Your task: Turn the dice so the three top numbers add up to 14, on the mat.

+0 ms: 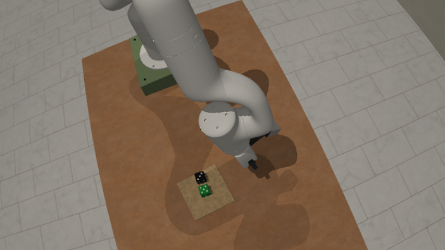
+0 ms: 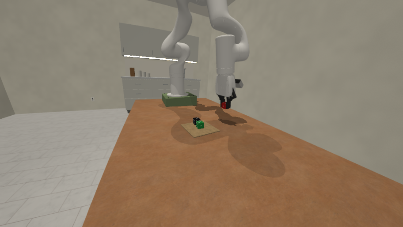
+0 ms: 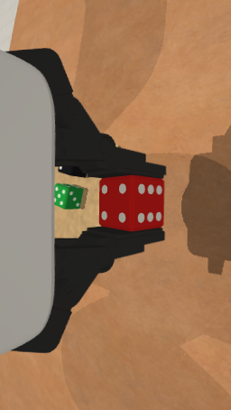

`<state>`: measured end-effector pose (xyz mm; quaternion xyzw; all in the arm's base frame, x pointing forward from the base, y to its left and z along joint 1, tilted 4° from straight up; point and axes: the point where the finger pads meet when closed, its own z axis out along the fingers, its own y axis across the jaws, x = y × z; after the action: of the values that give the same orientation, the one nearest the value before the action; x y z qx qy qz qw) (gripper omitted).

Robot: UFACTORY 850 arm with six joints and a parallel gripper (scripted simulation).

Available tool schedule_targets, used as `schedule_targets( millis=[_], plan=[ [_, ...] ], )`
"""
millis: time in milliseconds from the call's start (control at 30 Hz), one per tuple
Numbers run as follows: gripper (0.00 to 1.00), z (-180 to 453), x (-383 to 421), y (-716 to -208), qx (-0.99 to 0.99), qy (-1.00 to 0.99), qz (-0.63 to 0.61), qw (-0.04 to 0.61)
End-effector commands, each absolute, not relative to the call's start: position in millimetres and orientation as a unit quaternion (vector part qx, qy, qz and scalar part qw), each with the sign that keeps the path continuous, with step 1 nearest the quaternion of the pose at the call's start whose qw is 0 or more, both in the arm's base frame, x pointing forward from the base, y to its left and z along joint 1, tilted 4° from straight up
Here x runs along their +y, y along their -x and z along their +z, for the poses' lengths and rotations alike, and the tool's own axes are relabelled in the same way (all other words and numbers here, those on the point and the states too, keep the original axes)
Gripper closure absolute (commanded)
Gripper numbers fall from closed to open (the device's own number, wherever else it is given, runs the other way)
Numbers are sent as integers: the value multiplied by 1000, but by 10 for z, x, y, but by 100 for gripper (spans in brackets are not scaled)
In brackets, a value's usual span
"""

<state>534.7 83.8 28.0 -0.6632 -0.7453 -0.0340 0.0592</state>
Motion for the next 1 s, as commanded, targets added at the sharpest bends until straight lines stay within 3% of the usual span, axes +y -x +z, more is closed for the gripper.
schedule_targets(
  millis=[0,133,600,967],
  plan=[
    [73,281,818,-5340,-742,652,-95,120],
    [73,279,815,-5341,-740,650,-108,134],
    [73,272,780,-5344,-696,613,-242,284],
    [73,286,749,-5347,-656,579,-317,366]
  ],
)
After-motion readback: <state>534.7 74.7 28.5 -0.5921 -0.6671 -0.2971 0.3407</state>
